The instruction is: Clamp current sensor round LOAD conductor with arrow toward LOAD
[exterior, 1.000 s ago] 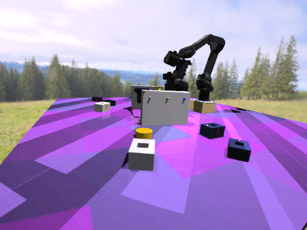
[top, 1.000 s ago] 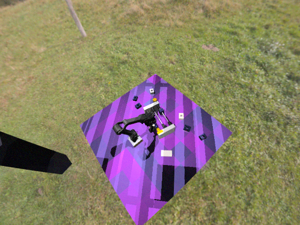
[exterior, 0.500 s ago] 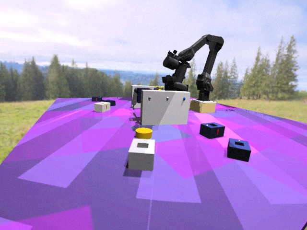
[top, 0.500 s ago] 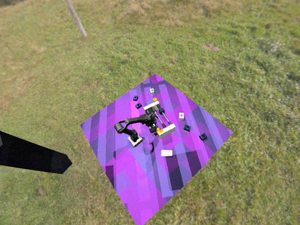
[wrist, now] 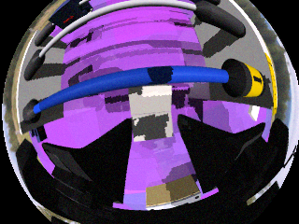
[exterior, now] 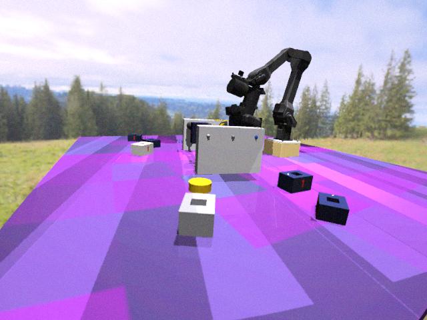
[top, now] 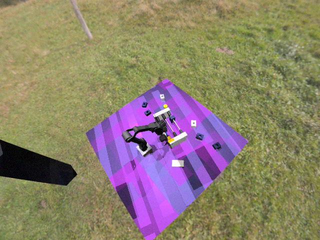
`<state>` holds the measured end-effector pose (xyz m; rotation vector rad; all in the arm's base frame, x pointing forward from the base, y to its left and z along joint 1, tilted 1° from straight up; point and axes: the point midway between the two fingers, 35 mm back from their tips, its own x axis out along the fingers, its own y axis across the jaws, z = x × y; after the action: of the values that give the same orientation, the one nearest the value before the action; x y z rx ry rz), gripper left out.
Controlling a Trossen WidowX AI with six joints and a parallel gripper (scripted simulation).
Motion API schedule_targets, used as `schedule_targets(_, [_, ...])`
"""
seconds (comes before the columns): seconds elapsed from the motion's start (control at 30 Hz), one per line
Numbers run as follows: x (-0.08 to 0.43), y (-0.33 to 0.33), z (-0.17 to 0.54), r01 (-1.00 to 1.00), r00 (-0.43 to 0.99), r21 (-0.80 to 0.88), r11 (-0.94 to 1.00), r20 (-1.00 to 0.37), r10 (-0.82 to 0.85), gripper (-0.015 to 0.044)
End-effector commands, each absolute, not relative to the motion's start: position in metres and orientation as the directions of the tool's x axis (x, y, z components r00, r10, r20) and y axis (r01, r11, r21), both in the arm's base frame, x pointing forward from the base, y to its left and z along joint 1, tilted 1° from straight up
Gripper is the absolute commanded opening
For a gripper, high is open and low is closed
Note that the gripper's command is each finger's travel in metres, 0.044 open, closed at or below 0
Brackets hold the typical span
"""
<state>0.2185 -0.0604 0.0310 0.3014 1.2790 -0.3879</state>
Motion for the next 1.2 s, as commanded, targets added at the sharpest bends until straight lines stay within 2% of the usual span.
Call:
schedule_targets(0.0, [0.218,-0.061,0.031,0.442,0.238,0.003,0.897,-0.965,-0.114,0.0188])
schedule_targets(0.2, [0.218,-0.061,0.031,0.442,0.238,0.003,0.897,-0.965,-0.114,0.0148])
schedule_targets(0.4, [0.216,-0.060,0.033,0.440,0.235,-0.001,0.898,-0.965,-0.116,0.0000])
schedule_targets(0.9, [0.175,-0.042,0.033,0.440,0.232,-0.001,0.898,-0.966,-0.115,0.0000])
schedule_targets(1.17, [0.173,-0.041,0.032,0.440,0.232,-0.001,0.898,-0.966,-0.115,0.0000])
